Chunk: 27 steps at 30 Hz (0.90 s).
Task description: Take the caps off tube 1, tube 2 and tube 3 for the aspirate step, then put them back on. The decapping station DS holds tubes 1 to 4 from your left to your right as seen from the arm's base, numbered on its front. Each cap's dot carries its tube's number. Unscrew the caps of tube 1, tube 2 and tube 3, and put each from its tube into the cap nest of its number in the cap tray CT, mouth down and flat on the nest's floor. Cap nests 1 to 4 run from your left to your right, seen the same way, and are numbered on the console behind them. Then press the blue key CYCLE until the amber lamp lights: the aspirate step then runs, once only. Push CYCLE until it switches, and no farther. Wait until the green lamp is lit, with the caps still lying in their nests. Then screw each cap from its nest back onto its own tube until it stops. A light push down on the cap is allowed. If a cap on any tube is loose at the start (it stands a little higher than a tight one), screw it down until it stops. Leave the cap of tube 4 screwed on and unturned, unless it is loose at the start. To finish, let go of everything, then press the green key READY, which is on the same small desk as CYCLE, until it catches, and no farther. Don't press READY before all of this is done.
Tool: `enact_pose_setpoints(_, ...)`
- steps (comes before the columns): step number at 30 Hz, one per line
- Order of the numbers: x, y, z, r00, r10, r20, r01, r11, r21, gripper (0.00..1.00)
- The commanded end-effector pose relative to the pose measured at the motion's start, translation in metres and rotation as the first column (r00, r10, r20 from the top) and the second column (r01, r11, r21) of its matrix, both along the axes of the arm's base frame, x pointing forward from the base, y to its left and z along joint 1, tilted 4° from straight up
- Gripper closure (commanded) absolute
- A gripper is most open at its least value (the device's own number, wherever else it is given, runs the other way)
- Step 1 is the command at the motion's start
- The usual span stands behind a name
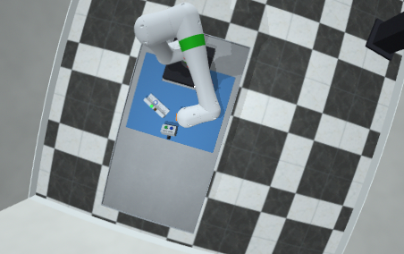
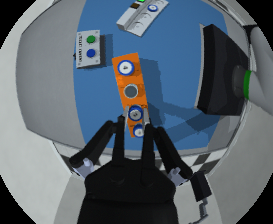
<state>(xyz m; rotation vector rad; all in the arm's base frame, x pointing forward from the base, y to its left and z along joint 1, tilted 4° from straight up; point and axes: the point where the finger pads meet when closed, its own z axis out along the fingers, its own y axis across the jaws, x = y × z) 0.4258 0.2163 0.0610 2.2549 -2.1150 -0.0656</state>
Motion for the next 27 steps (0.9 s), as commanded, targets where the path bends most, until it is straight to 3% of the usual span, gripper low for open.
enact_pose_setpoints(1,-0.0002,0.0004,-0.0008,0.998,-0.067,0.004,0.067,0.998,-0.009,1.0)
enact_pose_setpoints(3,-0.0002,0.0004,-0.0008,0.998,-0.067,0.004,0.067,0.998,-0.009,1.0)
enact_pose_setpoints(4,-0.0002,0.0004,-0.0008,0.998,-0.067,0.004,0.067,0.998,-0.009,0.65)
enact_pose_setpoints(16,-0.0002,0.0004,-0.0008,0.998,-0.067,0.004,0.067,0.998,-0.009,0.65)
enact_pose_setpoints(21,-0.0001,0.0004,0.0002,0.991,0.132,0.002,-0.132,0.991,0.003,0.65)
enact_pose_setpoints(27,-0.0001,0.0004,0.0002,0.932,0.363,0.003,-0.363,0.931,0.018,0.65)
